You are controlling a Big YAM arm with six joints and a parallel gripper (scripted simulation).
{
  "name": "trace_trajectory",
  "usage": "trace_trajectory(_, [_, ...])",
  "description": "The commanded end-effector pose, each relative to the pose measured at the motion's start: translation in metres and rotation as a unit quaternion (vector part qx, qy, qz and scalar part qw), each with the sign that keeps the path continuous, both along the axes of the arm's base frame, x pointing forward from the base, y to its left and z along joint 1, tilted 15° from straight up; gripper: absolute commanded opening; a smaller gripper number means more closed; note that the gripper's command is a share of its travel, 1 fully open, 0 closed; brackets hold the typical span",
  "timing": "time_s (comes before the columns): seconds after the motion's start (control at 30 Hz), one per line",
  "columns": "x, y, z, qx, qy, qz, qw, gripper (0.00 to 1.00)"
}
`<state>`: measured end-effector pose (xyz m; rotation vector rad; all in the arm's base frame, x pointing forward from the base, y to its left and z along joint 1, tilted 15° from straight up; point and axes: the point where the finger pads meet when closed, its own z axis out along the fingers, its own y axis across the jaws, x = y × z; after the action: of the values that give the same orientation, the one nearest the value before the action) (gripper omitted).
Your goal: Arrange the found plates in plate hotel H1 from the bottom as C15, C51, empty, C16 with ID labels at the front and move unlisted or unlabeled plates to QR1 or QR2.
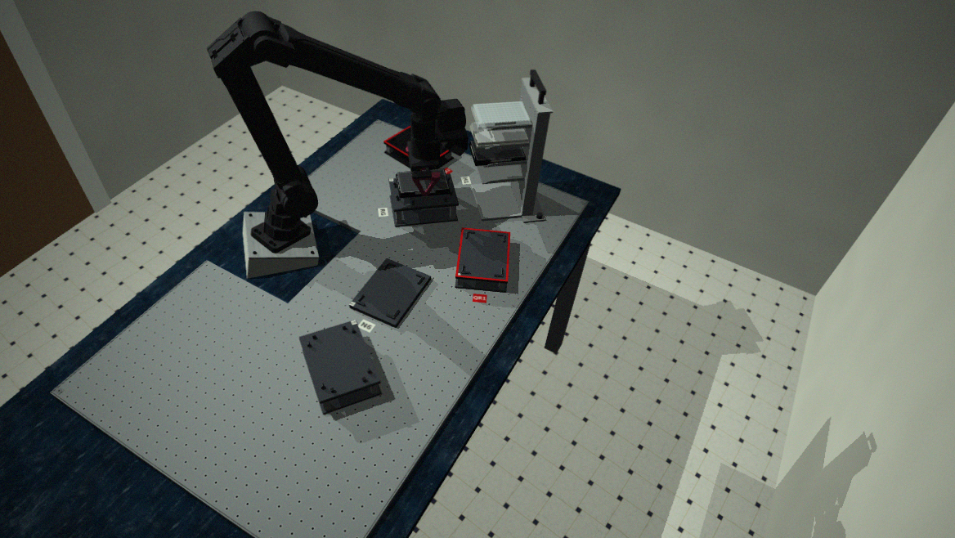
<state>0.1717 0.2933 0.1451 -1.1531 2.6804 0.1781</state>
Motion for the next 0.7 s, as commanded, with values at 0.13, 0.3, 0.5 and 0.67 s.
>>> trace_trajectory(0.13, [0.007,0.014,0.041,0.036,-0.018,0.0,0.999,0.86])
trace_trajectory(0.3, [0.005,0.013,0.046,0.037,-0.018,0.0,0.999,0.86])
trace_trajectory(0.5, [0.003,0.01,0.044,0.035,-0.017,0.0,0.999,0.86])
trace_trajectory(0.67, [0.003,0.011,0.055,0.037,-0.018,0.0,0.999,0.86])
